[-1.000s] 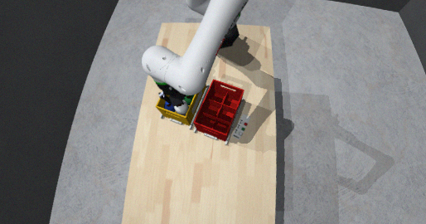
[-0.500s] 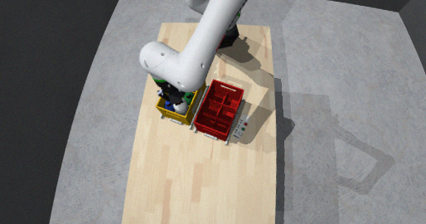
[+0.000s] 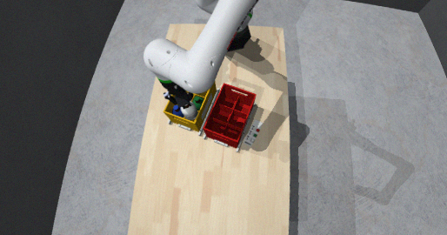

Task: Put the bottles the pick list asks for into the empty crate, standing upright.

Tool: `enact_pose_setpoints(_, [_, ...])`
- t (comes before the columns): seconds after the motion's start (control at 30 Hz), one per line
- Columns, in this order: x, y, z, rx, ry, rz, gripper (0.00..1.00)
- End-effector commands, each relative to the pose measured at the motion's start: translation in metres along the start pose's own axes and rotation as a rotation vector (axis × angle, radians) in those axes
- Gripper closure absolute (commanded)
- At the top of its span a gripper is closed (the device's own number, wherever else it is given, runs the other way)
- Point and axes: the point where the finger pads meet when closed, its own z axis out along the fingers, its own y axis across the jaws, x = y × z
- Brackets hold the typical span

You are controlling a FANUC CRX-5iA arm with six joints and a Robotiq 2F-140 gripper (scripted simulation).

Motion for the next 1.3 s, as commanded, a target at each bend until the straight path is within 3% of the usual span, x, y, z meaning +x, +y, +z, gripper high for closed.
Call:
enact_pose_setpoints(0.0, [0.0, 0.001, -0.005, -0.002, 0.001, -0.001, 0.9])
enact_pose_setpoints(1.0, [0.0, 0.001, -0.051, -0.002, 0.001, -0.001, 0.9])
enact_pose_setpoints(1.27, [0.0, 0.001, -0.054, -0.002, 0.001, -0.001, 0.9])
